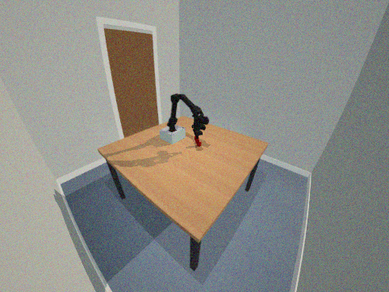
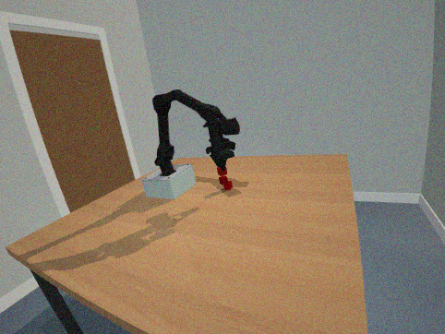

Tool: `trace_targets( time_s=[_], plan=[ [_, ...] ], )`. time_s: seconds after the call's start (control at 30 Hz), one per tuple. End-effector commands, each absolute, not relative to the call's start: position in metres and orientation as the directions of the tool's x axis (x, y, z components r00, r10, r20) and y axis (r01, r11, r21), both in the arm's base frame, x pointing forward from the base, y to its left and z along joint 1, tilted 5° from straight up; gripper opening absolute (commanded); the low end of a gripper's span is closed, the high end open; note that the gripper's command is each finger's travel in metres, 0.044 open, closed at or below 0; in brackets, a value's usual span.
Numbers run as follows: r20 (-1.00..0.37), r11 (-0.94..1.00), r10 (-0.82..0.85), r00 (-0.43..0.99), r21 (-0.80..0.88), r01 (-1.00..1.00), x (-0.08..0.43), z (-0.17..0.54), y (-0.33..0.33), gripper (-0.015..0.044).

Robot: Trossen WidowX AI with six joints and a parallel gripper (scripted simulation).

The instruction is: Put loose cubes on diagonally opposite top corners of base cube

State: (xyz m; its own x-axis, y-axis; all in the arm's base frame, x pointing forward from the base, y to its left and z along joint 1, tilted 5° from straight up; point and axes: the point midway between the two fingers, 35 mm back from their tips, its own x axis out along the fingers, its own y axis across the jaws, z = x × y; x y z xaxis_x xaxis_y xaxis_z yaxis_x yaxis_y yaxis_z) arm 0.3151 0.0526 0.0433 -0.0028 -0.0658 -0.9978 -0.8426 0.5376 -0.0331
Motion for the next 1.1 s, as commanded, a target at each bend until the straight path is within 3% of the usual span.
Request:
trace_targets(
  time_s=[0.0, 1.07],
  plan=[
    [-0.998, 0.544, -0.063, -0.008, -0.028, -0.839, 0.314, 0.039, 0.066, 0.0105],
    [-0.998, 0.567, -0.061, -0.01, -0.027, -0.823, 0.292, 0.017, 0.142, 0.0105]
  ],
)
